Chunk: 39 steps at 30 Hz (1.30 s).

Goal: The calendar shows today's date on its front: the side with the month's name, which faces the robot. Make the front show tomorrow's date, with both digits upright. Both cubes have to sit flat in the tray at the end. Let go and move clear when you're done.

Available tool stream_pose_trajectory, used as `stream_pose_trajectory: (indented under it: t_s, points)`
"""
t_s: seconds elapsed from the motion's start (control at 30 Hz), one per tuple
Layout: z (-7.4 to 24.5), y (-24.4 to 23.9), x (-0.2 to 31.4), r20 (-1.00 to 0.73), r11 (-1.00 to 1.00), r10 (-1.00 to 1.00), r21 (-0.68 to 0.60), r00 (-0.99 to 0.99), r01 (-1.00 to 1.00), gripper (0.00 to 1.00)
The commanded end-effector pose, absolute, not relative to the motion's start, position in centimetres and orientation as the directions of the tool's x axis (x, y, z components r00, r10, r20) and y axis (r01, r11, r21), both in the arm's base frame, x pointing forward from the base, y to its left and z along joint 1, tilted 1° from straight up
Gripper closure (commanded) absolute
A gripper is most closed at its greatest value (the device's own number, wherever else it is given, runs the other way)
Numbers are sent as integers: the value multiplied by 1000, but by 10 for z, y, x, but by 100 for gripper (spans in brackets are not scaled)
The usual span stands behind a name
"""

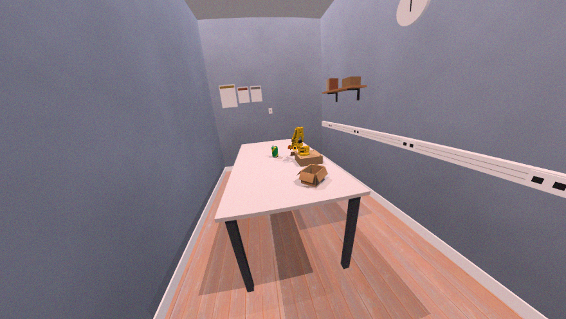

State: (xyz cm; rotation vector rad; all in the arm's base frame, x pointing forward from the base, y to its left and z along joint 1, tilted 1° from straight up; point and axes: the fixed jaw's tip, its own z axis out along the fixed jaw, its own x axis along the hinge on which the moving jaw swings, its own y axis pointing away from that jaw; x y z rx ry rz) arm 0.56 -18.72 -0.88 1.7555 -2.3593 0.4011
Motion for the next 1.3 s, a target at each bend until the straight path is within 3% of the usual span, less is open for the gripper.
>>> stream_pose_trajectory:
  t_s: [0.0, 0.73, 1.27]
  points:
    - [-8, -187, 4, 303, 269, -908, -112, -291, -956, 70]
    - [-6, -189, 4, 319, 267, -902, -118, -291, -956, 70]
    - [57, -222, 6, 603, 207, -739, -223, -302, -953, 66]
